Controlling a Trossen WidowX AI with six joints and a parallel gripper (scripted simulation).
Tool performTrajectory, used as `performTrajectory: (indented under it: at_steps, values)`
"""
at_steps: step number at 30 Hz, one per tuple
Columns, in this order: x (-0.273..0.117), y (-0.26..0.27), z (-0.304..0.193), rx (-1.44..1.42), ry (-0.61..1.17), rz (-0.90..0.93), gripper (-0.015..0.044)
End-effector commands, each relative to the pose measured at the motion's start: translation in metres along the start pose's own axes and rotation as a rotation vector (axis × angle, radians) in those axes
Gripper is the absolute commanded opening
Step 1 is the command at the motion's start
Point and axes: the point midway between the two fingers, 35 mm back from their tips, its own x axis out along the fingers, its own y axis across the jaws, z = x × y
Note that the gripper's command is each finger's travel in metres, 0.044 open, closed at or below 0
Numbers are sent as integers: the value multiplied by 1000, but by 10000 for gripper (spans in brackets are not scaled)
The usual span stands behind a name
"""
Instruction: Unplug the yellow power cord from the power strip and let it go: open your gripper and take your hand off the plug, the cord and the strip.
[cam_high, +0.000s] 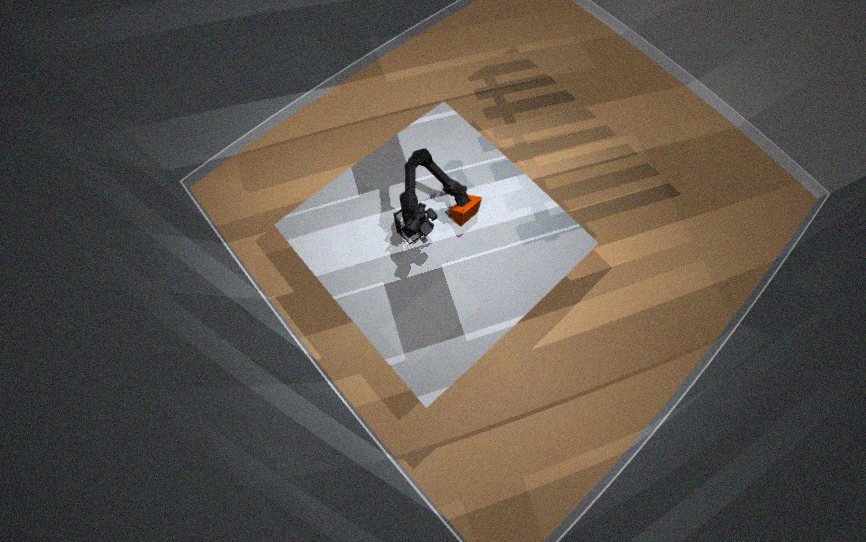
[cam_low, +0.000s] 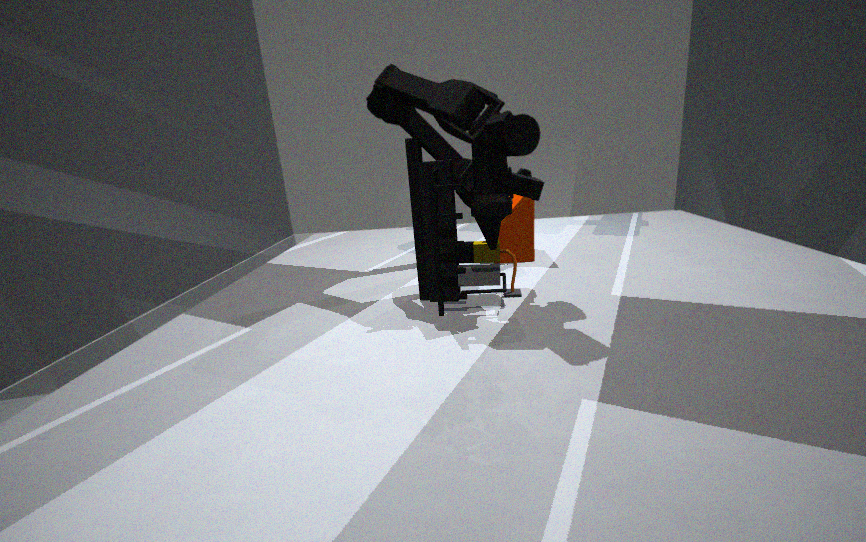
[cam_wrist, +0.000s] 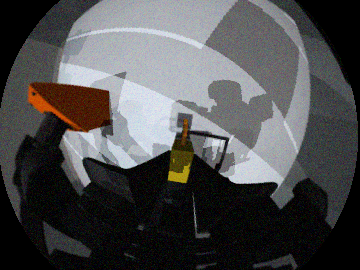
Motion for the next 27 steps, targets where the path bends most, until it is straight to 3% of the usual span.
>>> performTrajectory:
  at_steps: [1, 27]
  values:
    - [0, -1, 2, 3, 0, -3, 0]
    - [-4, -3, 43, -1, -2, -2, 0]
